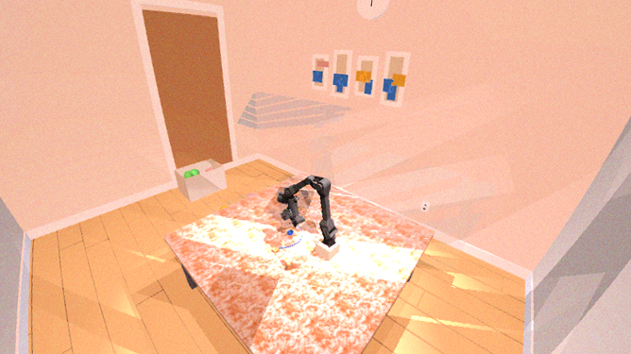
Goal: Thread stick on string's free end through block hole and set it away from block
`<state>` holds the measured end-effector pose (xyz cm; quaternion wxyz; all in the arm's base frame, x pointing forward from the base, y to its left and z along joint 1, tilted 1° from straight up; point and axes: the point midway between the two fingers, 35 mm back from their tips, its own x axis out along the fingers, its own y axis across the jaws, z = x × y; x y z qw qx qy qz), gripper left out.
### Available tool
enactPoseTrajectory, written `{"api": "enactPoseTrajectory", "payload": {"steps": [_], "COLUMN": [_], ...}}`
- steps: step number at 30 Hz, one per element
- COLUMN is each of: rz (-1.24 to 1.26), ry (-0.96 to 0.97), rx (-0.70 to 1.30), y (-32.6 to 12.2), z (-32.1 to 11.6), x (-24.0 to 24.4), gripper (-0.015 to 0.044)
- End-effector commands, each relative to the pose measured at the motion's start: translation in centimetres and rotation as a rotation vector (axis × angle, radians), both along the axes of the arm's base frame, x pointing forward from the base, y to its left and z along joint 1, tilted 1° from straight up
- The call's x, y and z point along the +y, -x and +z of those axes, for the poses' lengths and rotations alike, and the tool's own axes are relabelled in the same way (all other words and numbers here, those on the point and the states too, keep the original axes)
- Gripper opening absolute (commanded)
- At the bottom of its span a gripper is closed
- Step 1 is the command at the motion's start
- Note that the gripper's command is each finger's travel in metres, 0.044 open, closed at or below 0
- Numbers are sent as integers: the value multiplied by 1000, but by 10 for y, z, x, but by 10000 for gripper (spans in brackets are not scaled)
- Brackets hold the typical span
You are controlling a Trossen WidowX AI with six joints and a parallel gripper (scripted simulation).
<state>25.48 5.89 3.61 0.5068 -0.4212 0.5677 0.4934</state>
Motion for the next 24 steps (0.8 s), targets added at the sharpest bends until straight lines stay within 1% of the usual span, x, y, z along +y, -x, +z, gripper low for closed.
{"api": "enactPoseTrajectory", "payload": {"steps": [1,24], "rz": [130,737], "ry": [-19,-110], "rx": [16,49], "y": [-1,-2], "z": [-2,-3], "x": [7,37], "gripper": [0,0]}}
